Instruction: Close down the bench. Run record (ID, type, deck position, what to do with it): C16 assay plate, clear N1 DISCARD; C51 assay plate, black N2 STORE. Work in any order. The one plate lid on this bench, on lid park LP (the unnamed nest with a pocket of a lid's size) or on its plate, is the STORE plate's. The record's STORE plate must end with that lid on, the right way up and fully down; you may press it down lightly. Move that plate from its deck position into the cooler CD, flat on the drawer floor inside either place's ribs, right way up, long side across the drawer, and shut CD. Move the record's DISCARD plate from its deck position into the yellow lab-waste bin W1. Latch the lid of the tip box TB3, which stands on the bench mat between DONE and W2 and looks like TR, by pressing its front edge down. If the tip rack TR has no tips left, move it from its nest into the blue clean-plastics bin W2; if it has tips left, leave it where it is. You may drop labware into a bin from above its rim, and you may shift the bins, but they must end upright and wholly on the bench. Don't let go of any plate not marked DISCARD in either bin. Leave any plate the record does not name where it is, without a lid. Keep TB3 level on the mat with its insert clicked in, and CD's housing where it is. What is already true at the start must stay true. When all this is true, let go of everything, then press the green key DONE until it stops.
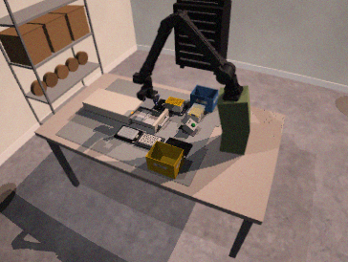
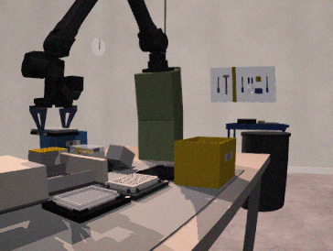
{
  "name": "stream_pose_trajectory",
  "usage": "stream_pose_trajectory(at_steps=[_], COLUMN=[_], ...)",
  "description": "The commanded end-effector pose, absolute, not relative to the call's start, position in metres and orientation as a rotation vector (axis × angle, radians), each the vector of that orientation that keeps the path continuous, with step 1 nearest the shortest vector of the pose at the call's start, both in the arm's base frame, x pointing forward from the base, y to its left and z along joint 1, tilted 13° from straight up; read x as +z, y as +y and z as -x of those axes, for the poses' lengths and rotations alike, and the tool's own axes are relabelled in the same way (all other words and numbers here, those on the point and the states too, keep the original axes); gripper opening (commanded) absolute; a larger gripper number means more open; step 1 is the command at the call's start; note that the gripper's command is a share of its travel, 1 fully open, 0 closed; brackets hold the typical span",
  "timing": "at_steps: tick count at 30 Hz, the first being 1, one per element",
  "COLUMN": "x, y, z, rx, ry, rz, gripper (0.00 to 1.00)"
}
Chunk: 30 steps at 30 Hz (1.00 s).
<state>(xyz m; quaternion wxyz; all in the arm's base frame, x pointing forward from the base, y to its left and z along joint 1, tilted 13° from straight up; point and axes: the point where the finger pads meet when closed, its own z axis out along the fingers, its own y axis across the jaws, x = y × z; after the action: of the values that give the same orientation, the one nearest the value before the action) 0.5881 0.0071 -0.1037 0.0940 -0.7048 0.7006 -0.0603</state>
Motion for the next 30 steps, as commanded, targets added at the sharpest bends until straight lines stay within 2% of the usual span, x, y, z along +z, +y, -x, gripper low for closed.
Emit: stream_pose_trajectory(at_steps=[1, 30], x=[-0.080, -0.090], y=[0.023, 0.024], z=[-0.598, -0.599], rx=[-0.228, -0.213], ry=[2.047, 2.066], rz=[2.061, 2.064], gripper=[0.00, 0.00])
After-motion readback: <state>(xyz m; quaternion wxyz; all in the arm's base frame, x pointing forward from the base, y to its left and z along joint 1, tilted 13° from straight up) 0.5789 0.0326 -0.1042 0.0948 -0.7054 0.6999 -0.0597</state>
